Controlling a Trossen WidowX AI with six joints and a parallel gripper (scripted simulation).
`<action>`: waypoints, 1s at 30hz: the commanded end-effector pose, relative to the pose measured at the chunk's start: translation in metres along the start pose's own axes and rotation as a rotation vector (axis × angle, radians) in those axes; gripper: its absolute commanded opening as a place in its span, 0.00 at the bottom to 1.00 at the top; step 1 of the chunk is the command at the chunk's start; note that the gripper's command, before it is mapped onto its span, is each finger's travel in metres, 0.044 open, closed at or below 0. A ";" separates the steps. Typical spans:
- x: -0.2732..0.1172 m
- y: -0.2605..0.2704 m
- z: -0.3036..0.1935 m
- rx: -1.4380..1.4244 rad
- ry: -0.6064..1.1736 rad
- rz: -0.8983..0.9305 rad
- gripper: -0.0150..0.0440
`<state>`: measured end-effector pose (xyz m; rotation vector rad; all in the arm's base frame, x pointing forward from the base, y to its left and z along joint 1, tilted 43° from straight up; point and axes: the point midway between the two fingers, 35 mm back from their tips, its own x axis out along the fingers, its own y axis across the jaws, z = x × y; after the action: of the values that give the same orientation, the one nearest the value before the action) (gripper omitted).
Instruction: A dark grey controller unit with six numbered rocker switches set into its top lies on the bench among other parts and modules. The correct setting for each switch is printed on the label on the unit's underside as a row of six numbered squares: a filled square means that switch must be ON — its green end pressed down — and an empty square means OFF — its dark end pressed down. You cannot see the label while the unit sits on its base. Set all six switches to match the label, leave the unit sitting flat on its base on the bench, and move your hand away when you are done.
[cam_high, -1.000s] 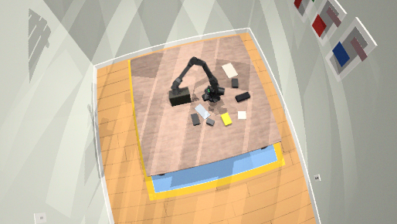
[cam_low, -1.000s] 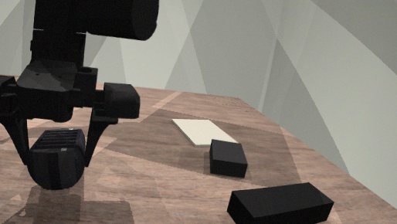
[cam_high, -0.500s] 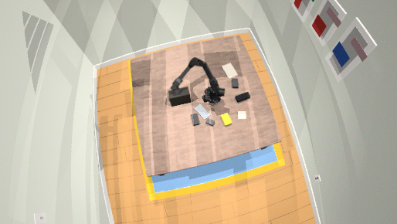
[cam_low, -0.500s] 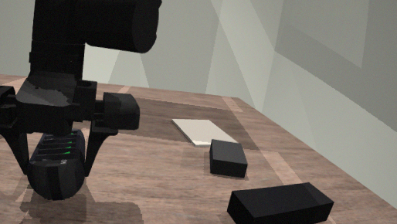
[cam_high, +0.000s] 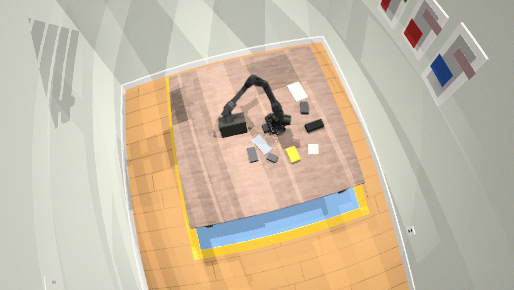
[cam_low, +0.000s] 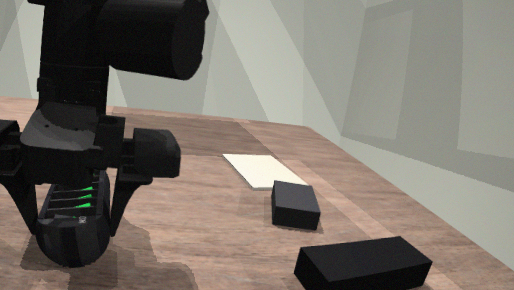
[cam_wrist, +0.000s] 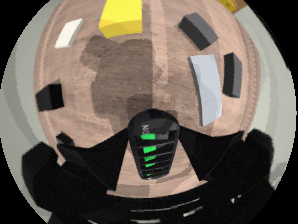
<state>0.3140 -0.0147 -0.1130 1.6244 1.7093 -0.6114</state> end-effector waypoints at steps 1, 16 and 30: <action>0.000 0.000 -0.001 0.002 0.003 0.002 0.83; -0.005 0.001 -0.006 0.000 0.000 0.000 1.00; -0.040 0.000 -0.060 0.001 0.002 0.000 1.00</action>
<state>0.3069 0.0012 -0.0438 1.6174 1.7003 -0.6012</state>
